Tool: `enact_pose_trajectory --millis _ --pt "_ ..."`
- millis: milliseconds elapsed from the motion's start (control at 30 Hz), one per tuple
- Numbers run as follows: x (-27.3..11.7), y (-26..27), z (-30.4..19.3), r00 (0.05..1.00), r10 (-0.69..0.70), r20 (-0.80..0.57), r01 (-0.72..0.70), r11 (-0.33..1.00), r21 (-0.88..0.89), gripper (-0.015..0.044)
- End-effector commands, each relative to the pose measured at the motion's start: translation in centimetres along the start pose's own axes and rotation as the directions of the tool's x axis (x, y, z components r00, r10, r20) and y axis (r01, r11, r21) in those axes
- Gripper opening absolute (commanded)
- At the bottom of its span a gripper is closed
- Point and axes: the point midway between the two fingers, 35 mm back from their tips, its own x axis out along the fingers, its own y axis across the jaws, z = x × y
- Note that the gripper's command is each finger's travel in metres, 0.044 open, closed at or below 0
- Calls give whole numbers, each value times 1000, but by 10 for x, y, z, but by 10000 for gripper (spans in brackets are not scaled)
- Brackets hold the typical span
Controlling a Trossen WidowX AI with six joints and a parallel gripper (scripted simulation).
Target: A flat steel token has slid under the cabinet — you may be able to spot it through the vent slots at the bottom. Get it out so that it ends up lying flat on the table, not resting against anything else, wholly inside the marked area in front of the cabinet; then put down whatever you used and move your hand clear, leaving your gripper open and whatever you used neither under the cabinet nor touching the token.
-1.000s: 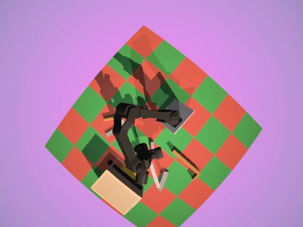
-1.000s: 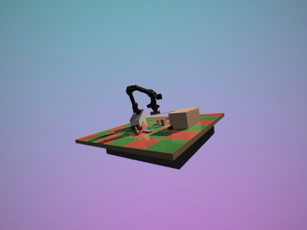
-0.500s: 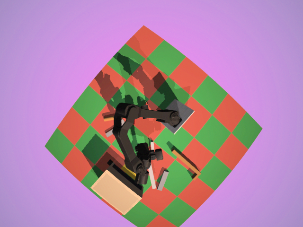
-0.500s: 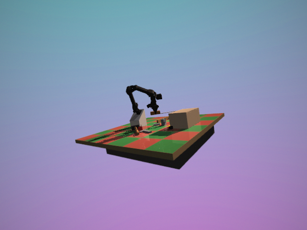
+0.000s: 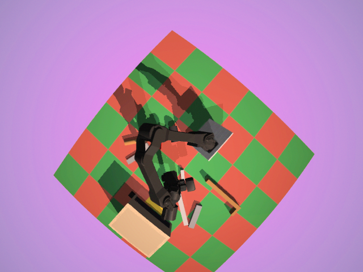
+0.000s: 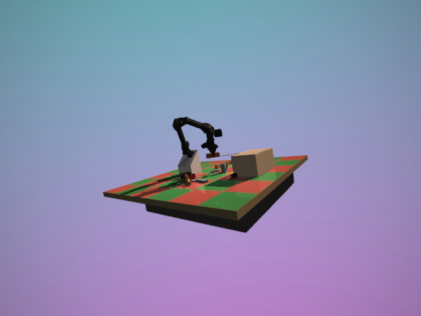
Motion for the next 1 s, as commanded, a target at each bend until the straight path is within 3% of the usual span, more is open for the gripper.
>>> enact_pose_trajectory --millis 0,967 --pt "-1 0 -1 1000 4 -4 -4 999 -48 0" --pt "0 0 0 1000 4 -4 -5 946 -324 0"
